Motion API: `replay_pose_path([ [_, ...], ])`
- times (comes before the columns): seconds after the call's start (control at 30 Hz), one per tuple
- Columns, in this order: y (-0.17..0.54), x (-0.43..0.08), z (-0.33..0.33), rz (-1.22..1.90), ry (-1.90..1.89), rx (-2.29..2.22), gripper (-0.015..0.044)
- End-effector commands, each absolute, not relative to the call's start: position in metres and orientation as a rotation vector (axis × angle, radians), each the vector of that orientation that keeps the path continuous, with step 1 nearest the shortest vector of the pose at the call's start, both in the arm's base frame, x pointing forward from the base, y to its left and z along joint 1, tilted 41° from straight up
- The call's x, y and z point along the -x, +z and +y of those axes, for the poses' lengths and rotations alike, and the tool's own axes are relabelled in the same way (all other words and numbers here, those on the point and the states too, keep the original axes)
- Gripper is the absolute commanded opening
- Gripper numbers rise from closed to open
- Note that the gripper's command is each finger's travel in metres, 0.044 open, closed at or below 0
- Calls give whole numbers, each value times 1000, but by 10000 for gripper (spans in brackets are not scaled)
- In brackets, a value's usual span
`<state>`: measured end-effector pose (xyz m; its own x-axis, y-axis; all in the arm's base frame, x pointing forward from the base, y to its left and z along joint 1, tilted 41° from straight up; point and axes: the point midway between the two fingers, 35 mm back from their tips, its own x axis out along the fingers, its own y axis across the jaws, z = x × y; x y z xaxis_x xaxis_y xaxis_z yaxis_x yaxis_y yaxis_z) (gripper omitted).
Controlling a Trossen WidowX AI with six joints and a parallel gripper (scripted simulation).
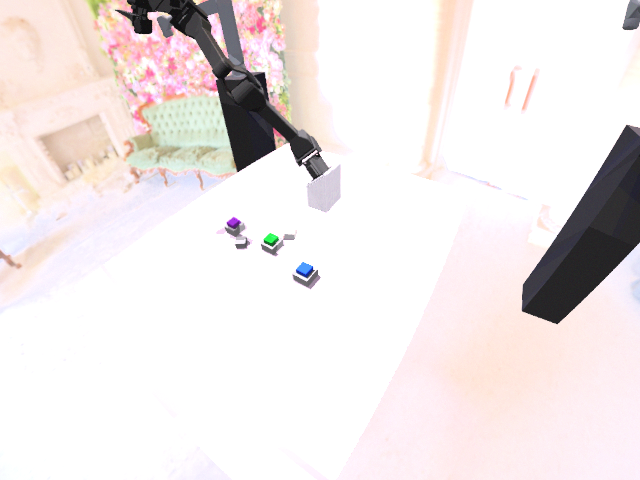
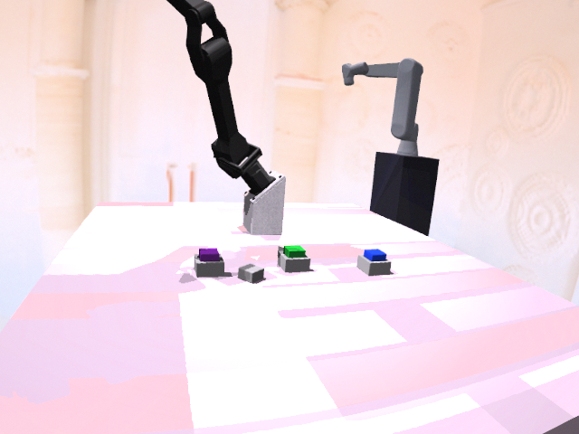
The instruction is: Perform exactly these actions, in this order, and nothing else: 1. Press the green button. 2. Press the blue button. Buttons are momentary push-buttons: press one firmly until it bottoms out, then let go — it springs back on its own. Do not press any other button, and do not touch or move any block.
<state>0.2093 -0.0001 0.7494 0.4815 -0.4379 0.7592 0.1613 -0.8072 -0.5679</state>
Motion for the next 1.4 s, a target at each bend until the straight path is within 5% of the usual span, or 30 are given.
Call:
replay_pose_path([
  [0.0, 750, -206, 1, 214, -1337, 2134, 400],
  [0.33, 773, -74, -27, -293, -1425, 1575, 400],
  [0.67, 730, 1, -175, -545, -1368, 807, 400],
  [1.03, 612, -66, -325, -427, -1230, 131, 400],
  [1.37, 479, -188, -368, -122, -1094, -259, 400],
])
